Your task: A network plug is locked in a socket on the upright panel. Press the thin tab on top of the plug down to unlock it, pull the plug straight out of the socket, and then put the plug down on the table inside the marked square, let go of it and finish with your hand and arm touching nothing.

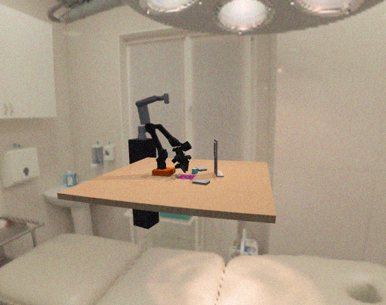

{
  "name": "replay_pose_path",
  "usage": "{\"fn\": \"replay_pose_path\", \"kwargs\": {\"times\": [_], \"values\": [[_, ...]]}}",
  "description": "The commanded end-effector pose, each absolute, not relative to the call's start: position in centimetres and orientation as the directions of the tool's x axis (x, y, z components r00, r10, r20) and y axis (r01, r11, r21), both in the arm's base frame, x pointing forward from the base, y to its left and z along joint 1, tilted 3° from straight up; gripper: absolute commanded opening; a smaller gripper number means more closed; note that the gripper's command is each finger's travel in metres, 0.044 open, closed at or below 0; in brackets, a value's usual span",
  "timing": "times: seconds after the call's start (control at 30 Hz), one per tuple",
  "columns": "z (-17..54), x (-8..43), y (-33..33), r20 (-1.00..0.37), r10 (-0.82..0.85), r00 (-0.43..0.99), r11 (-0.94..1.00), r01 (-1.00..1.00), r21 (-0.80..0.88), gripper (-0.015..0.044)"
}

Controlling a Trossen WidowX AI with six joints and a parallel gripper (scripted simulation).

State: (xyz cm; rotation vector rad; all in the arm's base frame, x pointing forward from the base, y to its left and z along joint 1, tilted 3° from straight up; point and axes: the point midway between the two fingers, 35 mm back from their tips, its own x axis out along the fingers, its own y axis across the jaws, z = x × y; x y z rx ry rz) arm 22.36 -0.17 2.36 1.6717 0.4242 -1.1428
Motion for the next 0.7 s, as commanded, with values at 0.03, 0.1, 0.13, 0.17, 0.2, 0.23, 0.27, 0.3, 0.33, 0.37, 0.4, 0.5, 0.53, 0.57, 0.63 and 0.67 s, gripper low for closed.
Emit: {"fn": "replay_pose_path", "kwargs": {"times": [0.03, 0.1, 0.13, 0.17, 0.2, 0.23, 0.27, 0.3, 0.33, 0.37, 0.4, 0.5, 0.53, 0.57, 0.63, 0.67], "values": [[2.9, 22.2, -0.2, -0.836, -0.246, 0.49, -0.418, 0.725, 0.548, 0.0156], [3.0, 22.3, -0.2, -0.836, -0.246, 0.49, -0.418, 0.725, 0.548, 0.0156], [3.1, 22.3, -0.2, -0.836, -0.246, 0.49, -0.418, 0.725, 0.548, 0.0156], [3.2, 22.3, -0.2, -0.836, -0.246, 0.49, -0.418, 0.725, 0.548, 0.0156], [3.4, 22.3, -0.2, -0.836, -0.246, 0.49, -0.418, 0.725, 0.548, 0.0156], [3.5, 22.4, -0.2, -0.836, -0.246, 0.49, -0.418, 0.725, 0.548, 0.0156], [3.6, 22.4, -0.2, -0.836, -0.246, 0.49, -0.418, 0.725, 0.548, 0.0156], [3.8, 22.4, -0.2, -0.836, -0.246, 0.49, -0.418, 0.725, 0.548, 0.0156], [3.9, 22.4, -0.1, -0.836, -0.246, 0.49, -0.418, 0.725, 0.548, 0.0156], [4.1, 22.5, -0.1, -0.836, -0.246, 0.49, -0.418, 0.725, 0.548, 0.0156], [4.2, 22.5, -0.1, -0.836, -0.246, 0.49, -0.418, 0.725, 0.548, 0.0156], [4.7, 22.5, -0.1, -0.836, -0.246, 0.49, -0.418, 0.725, 0.548, 0.0156], [4.8, 22.6, -0.1, -0.836, -0.246, 0.49, -0.418, 0.725, 0.548, 0.0156], [4.9, 22.6, -0.1, -0.836, -0.246, 0.49, -0.418, 0.725, 0.548, 0.0156], [5.2, 22.6, -0.1, -0.836, -0.246, 0.49, -0.418, 0.725, 0.548, 0.0156], [5.4, 22.6, -0.1, -0.836, -0.246, 0.49, -0.418, 0.725, 0.548, 0.0156]]}}
